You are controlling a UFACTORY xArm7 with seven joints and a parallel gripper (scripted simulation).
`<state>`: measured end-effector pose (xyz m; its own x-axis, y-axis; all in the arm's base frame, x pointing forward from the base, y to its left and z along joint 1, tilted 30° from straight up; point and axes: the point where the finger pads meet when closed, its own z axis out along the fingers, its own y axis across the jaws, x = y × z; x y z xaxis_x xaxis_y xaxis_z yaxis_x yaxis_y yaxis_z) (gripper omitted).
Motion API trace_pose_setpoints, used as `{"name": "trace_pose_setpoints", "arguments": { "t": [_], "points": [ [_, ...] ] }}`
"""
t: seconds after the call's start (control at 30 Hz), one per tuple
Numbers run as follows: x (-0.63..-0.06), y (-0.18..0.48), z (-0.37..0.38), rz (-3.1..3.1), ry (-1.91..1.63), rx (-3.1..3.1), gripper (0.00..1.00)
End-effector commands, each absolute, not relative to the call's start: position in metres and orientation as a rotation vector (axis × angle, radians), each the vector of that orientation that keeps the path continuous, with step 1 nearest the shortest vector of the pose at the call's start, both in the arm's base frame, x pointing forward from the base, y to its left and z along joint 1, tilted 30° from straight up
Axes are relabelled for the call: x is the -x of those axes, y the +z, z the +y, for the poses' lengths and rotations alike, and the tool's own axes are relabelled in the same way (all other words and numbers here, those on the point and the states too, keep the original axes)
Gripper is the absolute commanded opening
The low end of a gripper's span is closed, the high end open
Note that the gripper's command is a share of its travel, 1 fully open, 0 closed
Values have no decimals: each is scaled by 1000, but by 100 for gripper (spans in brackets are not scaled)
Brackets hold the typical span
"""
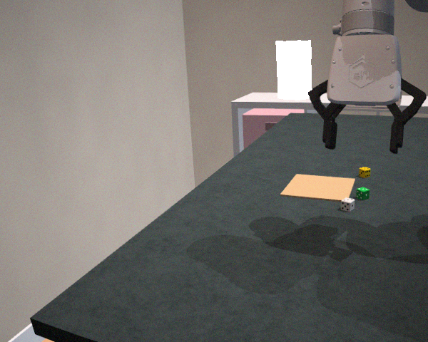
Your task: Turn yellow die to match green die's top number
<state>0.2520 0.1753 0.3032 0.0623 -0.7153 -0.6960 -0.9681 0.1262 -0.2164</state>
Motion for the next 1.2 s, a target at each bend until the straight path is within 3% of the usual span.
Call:
{"name": "trace_pose_setpoints", "arguments": {
  "t": [0.0,0.6,1.17],
  "points": [
    [-283,291,141,1880,493,1508,100],
    [-328,238,25,2298,557,1043,100],
    [-322,183,-83,2582,587,573,100]
  ]
}}
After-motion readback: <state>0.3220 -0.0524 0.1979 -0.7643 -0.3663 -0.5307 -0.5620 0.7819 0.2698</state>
